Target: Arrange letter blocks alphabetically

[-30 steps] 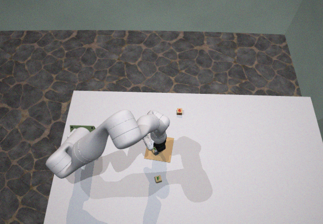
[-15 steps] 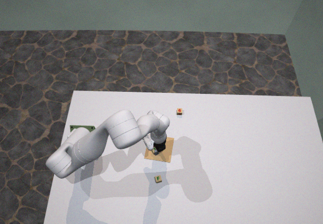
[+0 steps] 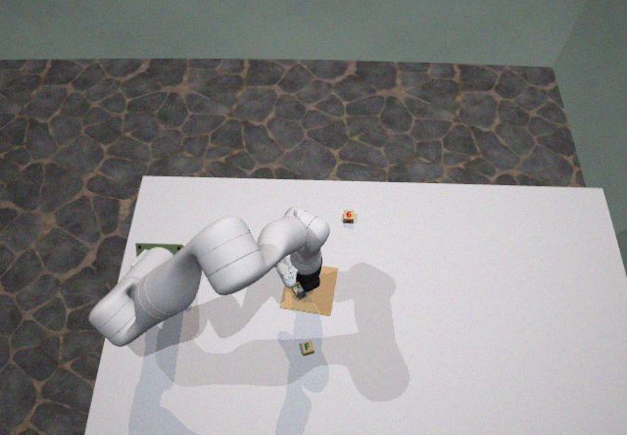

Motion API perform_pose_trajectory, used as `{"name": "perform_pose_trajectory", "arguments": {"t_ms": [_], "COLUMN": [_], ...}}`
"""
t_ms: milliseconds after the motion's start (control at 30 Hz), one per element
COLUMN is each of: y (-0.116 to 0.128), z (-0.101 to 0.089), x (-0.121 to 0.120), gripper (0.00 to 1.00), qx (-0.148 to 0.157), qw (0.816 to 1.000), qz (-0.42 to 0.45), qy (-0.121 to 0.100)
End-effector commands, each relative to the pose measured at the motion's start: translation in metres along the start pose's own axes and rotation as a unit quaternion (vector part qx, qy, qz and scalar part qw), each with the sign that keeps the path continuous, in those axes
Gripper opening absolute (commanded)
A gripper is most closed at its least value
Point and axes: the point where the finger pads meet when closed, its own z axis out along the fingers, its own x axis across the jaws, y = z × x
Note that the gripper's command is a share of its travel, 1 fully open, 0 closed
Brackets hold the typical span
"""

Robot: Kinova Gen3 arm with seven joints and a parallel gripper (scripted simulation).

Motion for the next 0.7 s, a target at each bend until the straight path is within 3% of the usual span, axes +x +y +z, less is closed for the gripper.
{"name": "perform_pose_trajectory", "arguments": {"t_ms": [0,300,667], "y": [0.006,0.005,0.005], "z": [-0.015,-0.065,-0.071], "x": [-0.001,-0.001,-0.001], "gripper": [0.57,0.57,0.57], "qx": [-0.010,-0.010,-0.010], "qw": [1.000,1.000,1.000], "qz": [0.002,0.002,0.002], "qy": [0.001,0.001,0.001]}}
